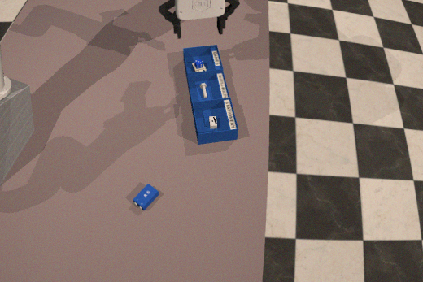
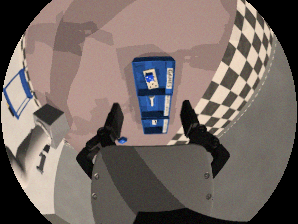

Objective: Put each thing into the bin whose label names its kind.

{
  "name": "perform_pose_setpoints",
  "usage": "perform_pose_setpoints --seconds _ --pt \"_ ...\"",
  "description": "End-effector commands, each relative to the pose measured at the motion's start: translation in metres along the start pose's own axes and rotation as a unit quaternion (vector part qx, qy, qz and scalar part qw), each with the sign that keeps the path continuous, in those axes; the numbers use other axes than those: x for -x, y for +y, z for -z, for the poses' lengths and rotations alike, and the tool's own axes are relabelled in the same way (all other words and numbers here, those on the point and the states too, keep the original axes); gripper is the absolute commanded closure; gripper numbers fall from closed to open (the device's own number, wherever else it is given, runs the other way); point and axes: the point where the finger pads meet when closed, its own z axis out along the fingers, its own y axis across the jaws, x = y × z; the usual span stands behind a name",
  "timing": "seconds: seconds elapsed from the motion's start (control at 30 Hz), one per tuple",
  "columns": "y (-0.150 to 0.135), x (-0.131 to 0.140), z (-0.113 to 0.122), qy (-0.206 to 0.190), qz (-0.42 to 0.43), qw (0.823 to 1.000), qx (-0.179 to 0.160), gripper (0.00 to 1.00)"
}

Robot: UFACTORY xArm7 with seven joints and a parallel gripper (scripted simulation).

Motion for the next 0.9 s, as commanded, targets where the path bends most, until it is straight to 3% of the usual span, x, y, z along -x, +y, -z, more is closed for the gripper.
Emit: perform_pose_setpoints --seconds 0.0,0.63,0.87 --pt "0.001 0.001 0.017 0.0 0.0 1.0 0.002 0.0" --pt "0.001 0.001 0.085 0.0 0.0 1.0 0.002 0.0" --pt "0.001 0.001 0.087 0.0 0.0 1.0 0.002 0.0"
